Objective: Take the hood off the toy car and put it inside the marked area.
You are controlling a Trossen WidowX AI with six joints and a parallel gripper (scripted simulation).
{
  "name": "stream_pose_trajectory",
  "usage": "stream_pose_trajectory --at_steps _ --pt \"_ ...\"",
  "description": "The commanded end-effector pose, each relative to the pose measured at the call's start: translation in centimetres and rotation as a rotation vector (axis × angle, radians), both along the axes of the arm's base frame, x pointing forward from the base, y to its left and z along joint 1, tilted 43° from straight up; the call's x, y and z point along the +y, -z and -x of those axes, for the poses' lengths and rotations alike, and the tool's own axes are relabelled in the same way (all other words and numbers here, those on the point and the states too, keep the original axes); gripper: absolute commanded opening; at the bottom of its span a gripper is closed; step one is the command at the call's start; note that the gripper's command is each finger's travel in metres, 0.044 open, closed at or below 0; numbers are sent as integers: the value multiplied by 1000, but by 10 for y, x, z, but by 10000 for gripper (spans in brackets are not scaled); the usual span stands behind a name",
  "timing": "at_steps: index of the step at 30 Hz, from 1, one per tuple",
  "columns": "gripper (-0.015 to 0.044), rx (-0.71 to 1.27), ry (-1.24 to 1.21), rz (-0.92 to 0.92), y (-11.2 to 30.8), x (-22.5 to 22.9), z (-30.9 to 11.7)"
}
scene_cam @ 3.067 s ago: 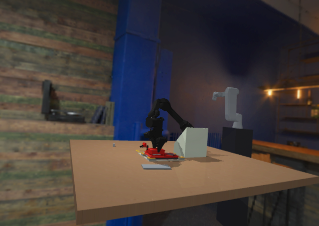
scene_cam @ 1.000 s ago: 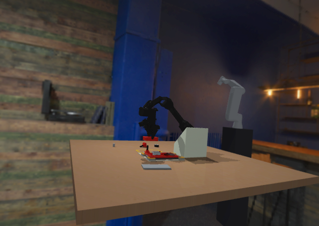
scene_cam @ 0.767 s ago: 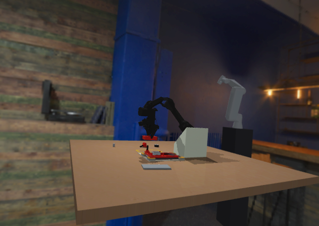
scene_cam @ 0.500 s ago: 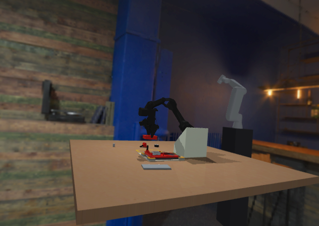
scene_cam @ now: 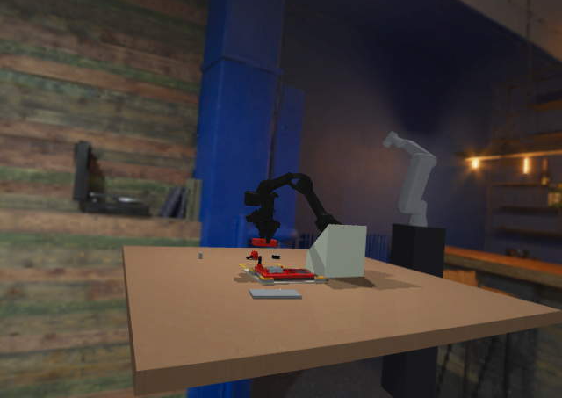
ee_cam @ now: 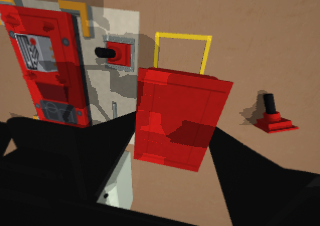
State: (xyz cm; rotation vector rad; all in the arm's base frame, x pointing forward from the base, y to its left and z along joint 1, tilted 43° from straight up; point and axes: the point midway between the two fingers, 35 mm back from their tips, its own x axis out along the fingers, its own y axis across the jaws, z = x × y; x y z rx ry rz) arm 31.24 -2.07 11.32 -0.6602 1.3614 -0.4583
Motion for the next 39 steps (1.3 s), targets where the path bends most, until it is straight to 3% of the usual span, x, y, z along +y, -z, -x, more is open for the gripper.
stream_pose_trajectory --at_steps 1,39 --pt "0 5 -4 6 3 -3 0" --pt "0 4 -4 6 30 -27 -8"
